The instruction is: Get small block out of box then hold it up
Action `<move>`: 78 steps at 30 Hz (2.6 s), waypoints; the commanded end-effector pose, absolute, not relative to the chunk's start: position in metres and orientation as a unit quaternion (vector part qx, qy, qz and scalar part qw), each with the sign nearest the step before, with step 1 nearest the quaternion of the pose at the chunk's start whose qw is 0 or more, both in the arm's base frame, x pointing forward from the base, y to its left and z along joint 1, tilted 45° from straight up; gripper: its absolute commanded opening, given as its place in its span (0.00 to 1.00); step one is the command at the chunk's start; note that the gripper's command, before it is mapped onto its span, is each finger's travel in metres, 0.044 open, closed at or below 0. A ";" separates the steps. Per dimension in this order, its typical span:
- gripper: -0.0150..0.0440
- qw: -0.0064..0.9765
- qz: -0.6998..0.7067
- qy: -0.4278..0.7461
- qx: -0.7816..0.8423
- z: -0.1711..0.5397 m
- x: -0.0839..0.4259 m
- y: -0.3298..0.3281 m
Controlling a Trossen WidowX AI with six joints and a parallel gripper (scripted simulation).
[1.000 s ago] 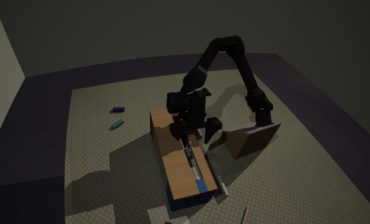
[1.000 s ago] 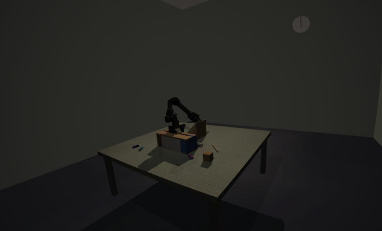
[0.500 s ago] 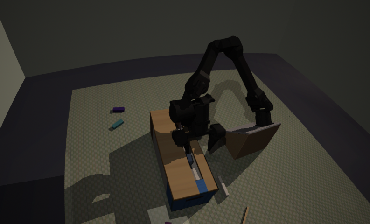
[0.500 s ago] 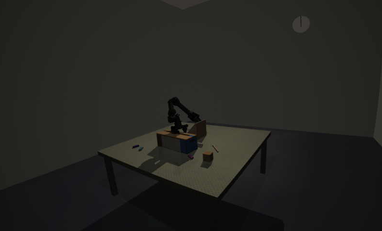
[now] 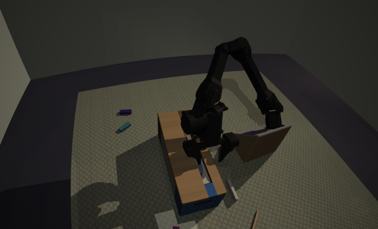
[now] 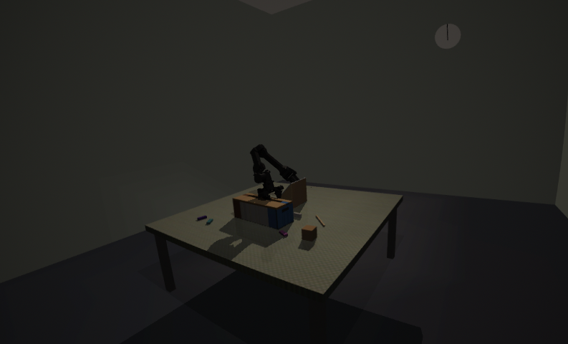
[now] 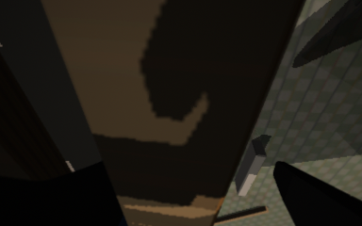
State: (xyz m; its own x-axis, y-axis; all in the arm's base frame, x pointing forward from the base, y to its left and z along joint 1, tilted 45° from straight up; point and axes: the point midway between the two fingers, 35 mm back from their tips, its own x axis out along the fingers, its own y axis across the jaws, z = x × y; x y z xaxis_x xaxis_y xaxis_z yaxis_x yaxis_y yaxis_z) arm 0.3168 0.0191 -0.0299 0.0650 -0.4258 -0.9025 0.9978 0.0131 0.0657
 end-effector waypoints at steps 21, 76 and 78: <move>0.93 0.611 -0.579 0.362 0.400 -0.067 0.320 0.059; 0.74 0.653 -0.016 0.624 -0.429 -0.060 0.297 0.150; 0.74 0.630 0.014 0.621 -0.467 -0.061 0.296 0.151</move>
